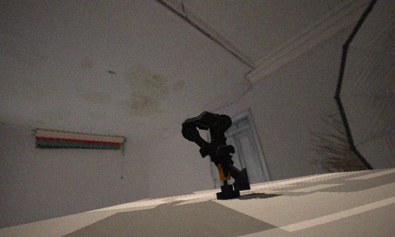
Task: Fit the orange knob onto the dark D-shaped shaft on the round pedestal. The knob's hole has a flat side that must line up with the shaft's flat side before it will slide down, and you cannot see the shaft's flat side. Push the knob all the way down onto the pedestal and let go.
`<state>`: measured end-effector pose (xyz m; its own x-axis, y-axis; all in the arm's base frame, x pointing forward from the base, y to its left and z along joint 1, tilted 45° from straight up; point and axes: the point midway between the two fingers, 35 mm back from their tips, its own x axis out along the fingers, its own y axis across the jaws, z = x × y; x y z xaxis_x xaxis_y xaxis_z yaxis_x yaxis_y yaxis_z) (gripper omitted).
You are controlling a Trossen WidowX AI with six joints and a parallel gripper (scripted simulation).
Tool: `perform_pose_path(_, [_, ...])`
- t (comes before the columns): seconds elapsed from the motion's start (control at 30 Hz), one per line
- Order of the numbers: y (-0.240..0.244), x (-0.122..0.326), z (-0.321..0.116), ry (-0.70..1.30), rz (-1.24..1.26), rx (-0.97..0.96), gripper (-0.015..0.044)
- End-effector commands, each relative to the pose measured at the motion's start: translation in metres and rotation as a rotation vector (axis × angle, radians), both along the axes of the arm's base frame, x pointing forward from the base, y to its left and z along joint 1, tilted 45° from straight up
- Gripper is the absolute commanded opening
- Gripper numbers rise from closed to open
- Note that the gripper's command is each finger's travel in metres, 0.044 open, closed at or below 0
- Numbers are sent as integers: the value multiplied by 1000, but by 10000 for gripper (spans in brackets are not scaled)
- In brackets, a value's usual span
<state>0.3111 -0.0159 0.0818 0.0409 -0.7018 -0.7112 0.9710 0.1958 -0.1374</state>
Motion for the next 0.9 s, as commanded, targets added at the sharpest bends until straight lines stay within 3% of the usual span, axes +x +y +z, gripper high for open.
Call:
perform_pose_path(0.0, [0,1,0,-3,3,-1,0])
perform_pose_path(0.87, [3,0,3,-8,-2,0,0])
